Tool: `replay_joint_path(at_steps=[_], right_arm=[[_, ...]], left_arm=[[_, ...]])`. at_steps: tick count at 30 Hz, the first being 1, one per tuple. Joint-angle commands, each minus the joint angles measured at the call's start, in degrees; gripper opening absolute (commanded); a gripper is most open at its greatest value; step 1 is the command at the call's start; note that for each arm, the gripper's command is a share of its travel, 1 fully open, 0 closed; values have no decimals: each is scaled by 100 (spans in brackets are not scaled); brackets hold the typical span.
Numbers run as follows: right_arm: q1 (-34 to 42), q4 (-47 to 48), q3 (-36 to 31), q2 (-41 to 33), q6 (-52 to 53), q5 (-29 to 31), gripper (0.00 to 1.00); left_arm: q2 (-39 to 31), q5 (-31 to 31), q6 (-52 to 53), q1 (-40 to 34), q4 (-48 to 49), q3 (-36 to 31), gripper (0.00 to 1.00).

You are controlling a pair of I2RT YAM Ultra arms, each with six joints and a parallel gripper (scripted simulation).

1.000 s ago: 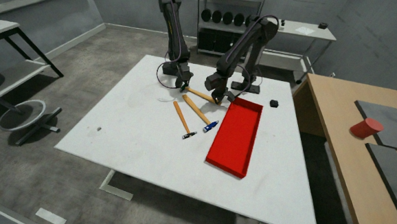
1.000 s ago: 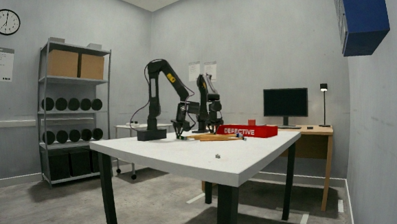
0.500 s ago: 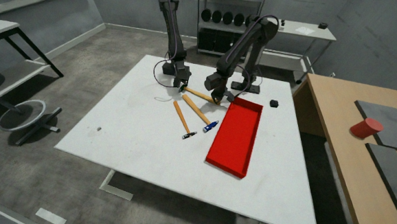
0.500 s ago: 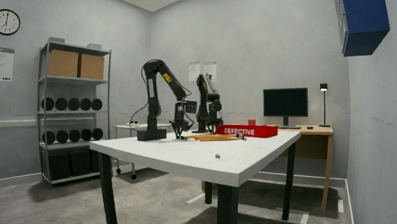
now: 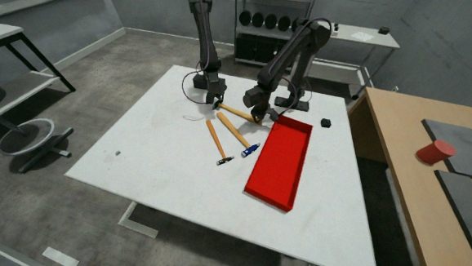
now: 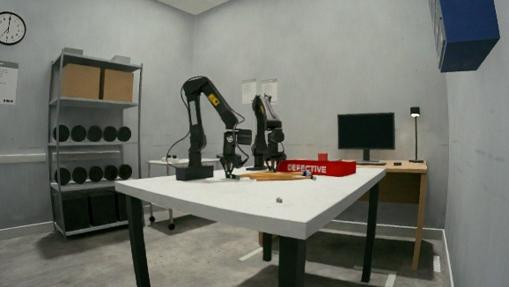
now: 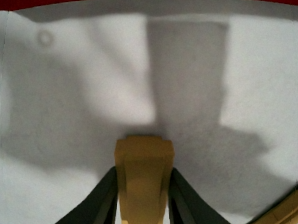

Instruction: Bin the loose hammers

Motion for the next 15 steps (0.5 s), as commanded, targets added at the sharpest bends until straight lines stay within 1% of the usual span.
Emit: replay_joint_path(at_steps=[1, 10, 11, 12, 13, 15], right_arm=[[-64, -208, -49, -52, -33, 173, 13], [-1, -8, 14, -14, 1, 7, 13], [-1, -8, 14, -14, 1, 7, 24], [-1, -8, 14, -14, 1, 7, 30], [-54, -72, 32, -85, -52, 11, 41], [-118, -110, 93, -153, -110, 76, 42]], left_arm=[[-2, -159, 131, 17, -117, -8, 23], [-6, -96, 132, 6, -78, -1, 23], [-6, -96, 132, 6, -78, -1, 23], [-6, -96, 91, 6, -78, -1, 23], [-6, -96, 91, 6, -78, -1, 23], [-6, -96, 91, 6, -78, -1, 23]])
